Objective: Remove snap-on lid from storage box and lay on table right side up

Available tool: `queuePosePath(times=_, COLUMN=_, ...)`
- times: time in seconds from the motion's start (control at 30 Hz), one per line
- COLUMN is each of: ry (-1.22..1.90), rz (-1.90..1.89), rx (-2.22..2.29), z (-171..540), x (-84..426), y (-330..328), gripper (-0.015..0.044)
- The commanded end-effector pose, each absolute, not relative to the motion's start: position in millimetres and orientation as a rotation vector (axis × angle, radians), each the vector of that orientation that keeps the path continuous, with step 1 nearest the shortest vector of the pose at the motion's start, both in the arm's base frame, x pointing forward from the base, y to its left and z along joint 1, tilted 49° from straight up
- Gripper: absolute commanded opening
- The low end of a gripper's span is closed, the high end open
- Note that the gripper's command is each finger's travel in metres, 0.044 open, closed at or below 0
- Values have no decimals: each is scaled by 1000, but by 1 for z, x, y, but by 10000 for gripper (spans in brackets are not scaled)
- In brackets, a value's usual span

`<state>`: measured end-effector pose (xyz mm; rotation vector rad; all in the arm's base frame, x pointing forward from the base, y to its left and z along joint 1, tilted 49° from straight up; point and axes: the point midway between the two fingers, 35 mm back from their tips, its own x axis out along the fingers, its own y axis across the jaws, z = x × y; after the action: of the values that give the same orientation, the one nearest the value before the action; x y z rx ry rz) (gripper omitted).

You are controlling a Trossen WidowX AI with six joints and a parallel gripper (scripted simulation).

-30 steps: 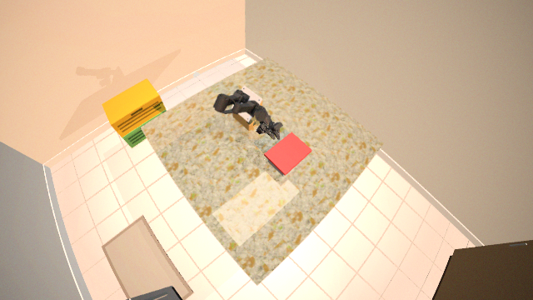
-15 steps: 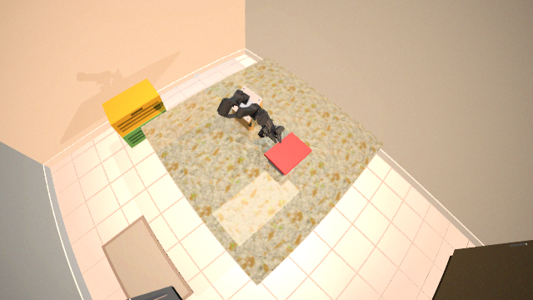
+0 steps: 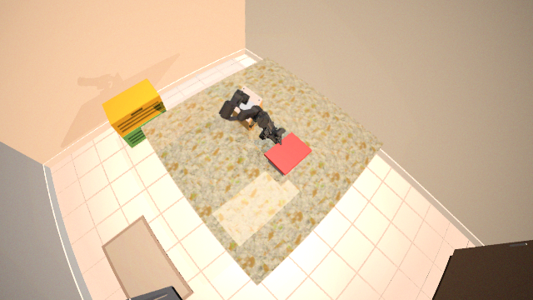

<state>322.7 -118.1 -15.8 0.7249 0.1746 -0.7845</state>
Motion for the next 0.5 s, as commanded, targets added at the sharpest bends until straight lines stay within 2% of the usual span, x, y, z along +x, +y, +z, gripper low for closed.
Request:
queuePosePath(times=0.0, ry=174, rz=-779, rx=723, z=-15, x=324, y=-118, gripper=162)
queuePosePath(times=0.3, ry=174, rz=-779, rx=723, z=-15, x=324, y=-118, gripper=102)
queuePosePath(times=0.43, ry=174, rz=-779, rx=723, z=-15, x=324, y=-118, gripper=0)
queuePosePath(times=0.47, ry=174, rz=-779, rx=723, z=-15, x=324, y=-118, gripper=0)
